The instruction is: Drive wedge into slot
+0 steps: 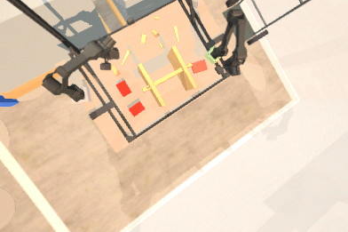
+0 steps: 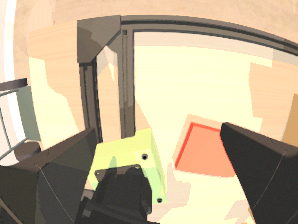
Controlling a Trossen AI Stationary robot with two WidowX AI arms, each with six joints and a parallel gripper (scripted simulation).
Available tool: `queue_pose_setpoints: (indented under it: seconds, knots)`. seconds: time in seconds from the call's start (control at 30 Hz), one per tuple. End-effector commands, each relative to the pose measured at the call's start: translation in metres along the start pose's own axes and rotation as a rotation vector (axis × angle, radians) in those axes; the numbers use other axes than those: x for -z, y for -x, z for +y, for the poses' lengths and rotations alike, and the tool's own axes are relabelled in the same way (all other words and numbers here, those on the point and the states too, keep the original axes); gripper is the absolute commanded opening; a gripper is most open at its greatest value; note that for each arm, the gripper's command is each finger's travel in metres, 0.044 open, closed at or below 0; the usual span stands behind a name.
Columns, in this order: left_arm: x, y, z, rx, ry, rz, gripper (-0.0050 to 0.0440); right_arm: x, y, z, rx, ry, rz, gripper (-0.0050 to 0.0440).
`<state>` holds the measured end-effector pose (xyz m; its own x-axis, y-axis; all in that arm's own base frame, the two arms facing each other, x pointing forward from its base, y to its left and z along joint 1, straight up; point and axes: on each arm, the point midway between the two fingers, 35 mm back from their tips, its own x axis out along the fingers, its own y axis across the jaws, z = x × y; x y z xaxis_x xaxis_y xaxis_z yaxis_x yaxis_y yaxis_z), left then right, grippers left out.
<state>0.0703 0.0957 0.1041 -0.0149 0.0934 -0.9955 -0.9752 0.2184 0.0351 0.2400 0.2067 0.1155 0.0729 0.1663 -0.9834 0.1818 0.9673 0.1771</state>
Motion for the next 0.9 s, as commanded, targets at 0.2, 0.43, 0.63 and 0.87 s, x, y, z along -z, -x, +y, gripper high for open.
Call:
queue_pose_setpoints:
  seconds: [0.2,0.43,0.63,0.87]
  knots:
    - [0.000,0.000,0.000,0.000,0.000,0.000,0.0400,0.000,0.000,0.000,0.000,0.000,0.000,0.0400]
    - [0.000,0.000,0.000,0.000,0.000,0.000,0.0400,0.000,0.000,0.000,0.000,0.000,0.000,0.0400]
    - [-0.020,0.002,-0.024,0.080,-0.108,-0.118,0.0440,-0.009,-0.008,0.004,0.016,0.068,0.003,0.0440]
    - [-0.047,0.022,-0.090,0.273,-0.383,-0.372,0.0440,-0.031,-0.031,0.012,0.055,0.244,0.016,0.0440]
